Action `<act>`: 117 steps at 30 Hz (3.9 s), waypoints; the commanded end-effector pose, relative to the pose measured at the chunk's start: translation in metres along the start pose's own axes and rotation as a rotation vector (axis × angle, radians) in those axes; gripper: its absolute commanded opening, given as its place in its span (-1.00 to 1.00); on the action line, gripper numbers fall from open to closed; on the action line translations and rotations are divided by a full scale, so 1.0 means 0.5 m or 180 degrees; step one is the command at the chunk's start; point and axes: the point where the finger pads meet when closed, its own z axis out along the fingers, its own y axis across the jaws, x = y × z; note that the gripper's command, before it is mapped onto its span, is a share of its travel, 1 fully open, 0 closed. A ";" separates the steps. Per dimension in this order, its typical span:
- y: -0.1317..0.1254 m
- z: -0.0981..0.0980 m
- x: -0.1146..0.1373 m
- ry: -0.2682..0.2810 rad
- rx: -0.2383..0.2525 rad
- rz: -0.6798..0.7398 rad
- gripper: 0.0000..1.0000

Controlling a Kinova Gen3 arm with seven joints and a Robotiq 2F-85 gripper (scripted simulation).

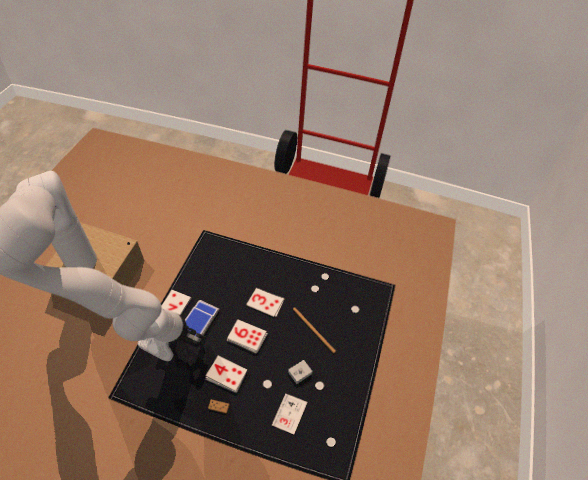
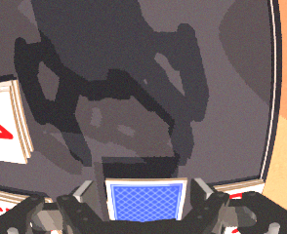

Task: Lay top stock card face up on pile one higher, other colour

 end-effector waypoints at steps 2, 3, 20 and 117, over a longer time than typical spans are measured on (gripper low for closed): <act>-0.001 -0.001 0.000 0.0002 0.0004 -0.0002 0.69; -0.001 0.000 0.000 0.0002 0.0004 -0.0002 0.69; -0.001 0.007 0.003 0.0002 0.0004 -0.0002 0.69; -0.001 0.007 0.003 0.0002 0.0004 -0.0002 0.43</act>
